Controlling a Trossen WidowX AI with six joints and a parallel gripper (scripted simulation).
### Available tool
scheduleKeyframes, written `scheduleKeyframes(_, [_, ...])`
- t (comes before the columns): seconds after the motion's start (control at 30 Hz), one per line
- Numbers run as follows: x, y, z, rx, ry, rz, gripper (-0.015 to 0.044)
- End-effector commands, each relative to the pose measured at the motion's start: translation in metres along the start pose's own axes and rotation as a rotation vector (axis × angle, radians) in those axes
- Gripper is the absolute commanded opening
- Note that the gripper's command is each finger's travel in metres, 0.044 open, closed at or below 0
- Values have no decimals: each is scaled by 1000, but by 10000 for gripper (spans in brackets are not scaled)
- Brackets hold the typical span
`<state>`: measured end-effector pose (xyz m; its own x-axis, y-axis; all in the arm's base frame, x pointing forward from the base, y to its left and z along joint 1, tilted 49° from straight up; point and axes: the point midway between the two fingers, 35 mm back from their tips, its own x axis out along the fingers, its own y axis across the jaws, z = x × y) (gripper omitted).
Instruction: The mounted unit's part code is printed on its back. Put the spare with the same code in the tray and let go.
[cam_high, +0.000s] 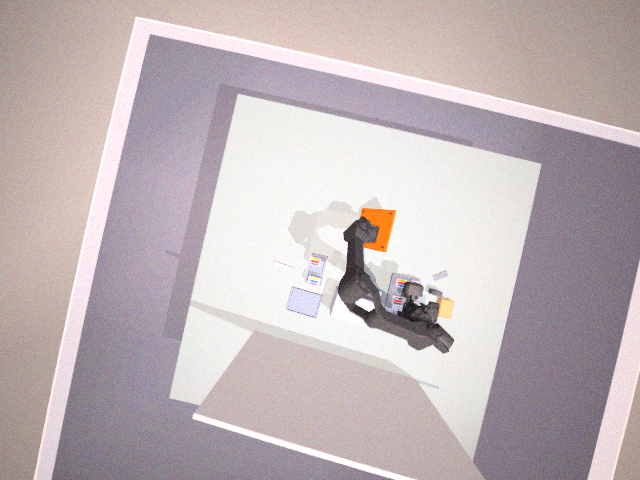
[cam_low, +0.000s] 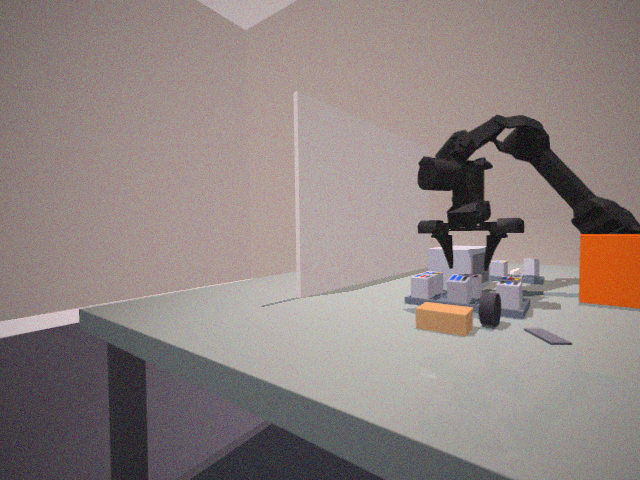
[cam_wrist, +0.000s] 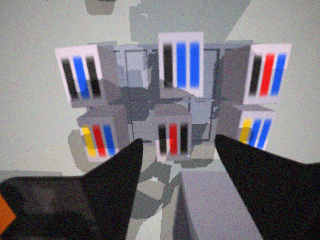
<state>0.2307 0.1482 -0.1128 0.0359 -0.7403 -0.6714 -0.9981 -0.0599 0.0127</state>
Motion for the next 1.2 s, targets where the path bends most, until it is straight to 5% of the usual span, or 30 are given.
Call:
scheduleKeyframes(0.0, [9, 1, -2, -8, 7, -2, 300])
scheduleKeyframes(1.17, [49, 3, -5, -7, 11, -2, 300])
